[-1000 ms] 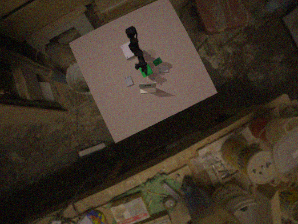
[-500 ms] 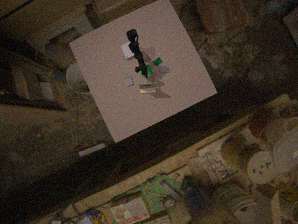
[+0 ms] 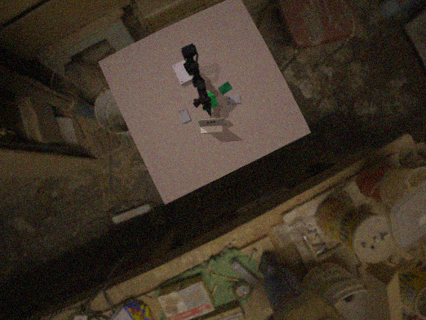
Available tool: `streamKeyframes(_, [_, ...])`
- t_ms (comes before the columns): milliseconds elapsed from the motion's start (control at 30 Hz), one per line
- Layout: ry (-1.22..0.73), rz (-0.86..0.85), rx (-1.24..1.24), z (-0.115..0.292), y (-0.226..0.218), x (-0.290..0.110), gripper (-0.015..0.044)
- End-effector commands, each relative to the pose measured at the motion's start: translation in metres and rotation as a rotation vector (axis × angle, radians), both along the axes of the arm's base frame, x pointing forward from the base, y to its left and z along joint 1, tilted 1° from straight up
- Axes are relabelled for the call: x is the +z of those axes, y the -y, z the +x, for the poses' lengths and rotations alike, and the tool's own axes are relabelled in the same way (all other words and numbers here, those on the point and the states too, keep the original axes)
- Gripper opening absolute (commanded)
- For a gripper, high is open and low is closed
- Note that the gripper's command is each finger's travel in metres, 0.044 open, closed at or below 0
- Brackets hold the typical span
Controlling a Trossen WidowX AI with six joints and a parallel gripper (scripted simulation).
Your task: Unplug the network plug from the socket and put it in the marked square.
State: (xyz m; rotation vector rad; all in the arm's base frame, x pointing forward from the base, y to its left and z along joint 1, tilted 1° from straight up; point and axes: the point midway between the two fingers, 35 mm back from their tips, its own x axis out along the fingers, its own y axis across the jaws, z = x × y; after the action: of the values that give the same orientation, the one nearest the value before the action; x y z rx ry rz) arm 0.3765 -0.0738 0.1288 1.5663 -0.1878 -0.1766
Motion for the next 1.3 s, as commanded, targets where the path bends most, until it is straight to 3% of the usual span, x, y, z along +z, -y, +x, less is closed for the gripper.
streamKeyframes(0, [0.008, 0.003, 0.002, 0.008, 0.004, 0.002, 0.0156])
streamKeyframes(533, [0.009, 0.002, 0.002, 0.026, 0.015, 0.003, 0.0156])
streamKeyframes(1267, [0.009, 0.002, 0.002, 0.026, 0.015, 0.003, 0.0009])
